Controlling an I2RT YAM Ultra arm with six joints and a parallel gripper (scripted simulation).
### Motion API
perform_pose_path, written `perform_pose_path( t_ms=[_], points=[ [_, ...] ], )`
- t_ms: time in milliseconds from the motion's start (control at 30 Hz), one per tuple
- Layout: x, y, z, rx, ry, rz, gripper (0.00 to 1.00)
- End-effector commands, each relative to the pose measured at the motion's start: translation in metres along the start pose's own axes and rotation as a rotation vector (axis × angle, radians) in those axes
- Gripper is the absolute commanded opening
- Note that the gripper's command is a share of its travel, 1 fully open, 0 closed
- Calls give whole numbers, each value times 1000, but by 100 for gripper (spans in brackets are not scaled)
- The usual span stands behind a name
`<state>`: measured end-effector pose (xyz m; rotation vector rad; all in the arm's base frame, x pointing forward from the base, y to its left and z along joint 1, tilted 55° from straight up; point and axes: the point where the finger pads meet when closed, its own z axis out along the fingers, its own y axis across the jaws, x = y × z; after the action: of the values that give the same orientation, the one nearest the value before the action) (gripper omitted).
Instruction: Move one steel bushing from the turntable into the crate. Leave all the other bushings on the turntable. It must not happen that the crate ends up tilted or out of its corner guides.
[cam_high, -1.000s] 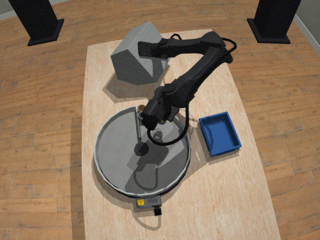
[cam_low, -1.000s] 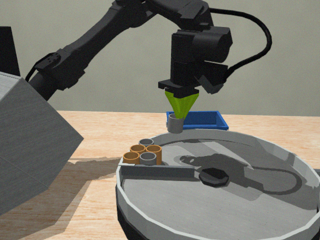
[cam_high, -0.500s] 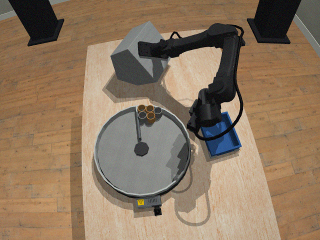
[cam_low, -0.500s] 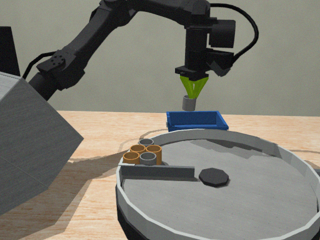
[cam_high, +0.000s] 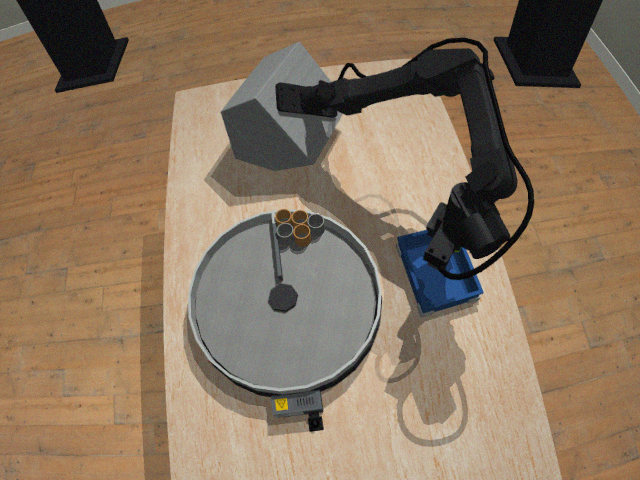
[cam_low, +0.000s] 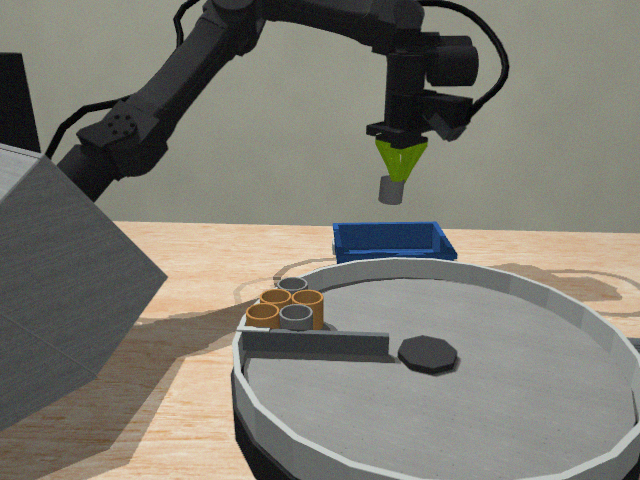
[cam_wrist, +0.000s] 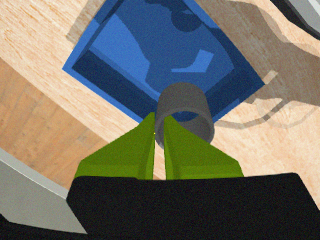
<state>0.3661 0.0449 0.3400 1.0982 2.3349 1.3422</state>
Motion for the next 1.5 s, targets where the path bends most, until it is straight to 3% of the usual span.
perform_pose_path(
  t_ms=[0,333,1467],
  points=[
    [-3,6,-7,25,-38,63,0],
    [2,14,-14,13,-55,57,0],
    [1,14,-14,13,-56,54,0]
  ],
)
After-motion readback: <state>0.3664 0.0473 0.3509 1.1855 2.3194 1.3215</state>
